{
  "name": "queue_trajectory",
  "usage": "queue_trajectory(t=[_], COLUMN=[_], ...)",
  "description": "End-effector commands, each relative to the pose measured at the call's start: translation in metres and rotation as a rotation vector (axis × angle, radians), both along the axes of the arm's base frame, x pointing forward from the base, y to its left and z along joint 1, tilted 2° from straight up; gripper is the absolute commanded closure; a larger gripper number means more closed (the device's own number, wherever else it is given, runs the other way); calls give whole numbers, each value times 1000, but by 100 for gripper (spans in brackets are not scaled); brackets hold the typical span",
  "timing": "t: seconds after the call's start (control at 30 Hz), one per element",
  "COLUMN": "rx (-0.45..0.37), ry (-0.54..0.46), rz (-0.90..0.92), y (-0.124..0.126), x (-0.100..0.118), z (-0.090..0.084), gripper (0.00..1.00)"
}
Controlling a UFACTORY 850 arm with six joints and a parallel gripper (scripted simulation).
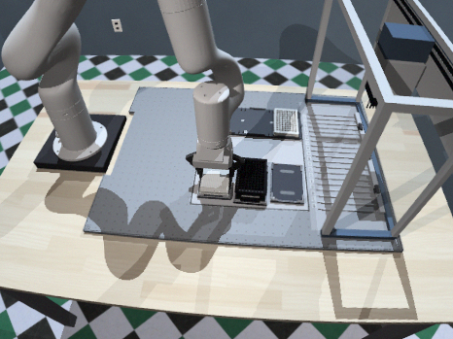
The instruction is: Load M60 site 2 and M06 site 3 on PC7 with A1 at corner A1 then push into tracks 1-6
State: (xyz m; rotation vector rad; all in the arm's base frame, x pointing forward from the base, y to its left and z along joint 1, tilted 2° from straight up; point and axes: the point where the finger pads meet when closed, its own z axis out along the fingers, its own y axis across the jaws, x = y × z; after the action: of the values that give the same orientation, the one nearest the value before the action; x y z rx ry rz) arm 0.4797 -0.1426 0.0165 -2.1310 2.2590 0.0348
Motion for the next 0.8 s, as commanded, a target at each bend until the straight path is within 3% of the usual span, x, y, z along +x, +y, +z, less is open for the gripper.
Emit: queue_trajectory(t=[0.0, 0.77], rx=[-1, -1], ry=[-2, -2], rz=[0, 0], y=[0, -1], x=[1, 1], z=[3, 17], gripper=[100, 100])
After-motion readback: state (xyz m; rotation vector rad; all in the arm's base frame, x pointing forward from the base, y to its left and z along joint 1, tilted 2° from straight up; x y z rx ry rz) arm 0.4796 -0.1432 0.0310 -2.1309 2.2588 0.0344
